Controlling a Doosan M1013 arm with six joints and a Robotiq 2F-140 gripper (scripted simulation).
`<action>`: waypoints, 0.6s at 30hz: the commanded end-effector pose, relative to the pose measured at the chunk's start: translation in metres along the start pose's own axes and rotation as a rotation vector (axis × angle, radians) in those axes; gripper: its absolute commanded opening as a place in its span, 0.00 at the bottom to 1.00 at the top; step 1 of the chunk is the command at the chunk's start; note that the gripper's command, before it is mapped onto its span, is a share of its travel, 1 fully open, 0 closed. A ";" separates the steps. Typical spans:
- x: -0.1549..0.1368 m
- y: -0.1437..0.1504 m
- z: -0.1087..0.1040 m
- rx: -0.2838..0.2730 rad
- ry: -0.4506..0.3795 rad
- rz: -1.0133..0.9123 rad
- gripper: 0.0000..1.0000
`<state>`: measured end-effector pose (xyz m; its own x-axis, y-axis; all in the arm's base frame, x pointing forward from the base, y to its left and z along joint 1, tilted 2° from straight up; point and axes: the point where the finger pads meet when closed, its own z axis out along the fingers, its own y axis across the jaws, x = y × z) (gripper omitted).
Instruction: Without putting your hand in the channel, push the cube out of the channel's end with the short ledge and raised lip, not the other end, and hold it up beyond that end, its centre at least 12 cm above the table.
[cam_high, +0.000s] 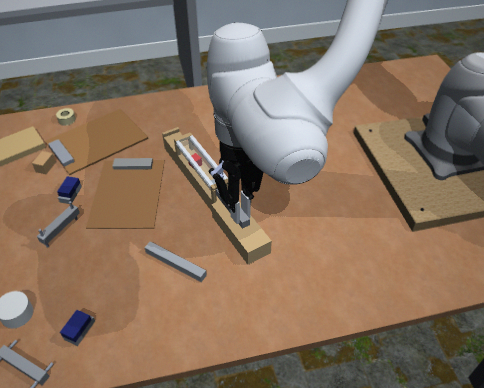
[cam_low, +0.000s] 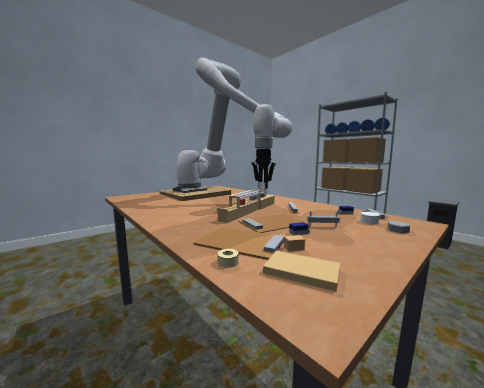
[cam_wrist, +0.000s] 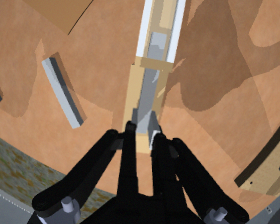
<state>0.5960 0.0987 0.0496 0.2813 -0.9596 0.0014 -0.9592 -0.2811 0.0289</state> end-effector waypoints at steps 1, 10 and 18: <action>0.012 0.001 0.002 0.000 0.003 -0.009 0.00; 0.032 0.001 0.002 0.000 0.003 -0.009 0.00; 0.049 0.002 0.002 0.000 0.003 -0.009 0.00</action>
<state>0.6039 0.0578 0.0476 0.2817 -0.9595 0.0002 -0.9591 -0.2815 0.0305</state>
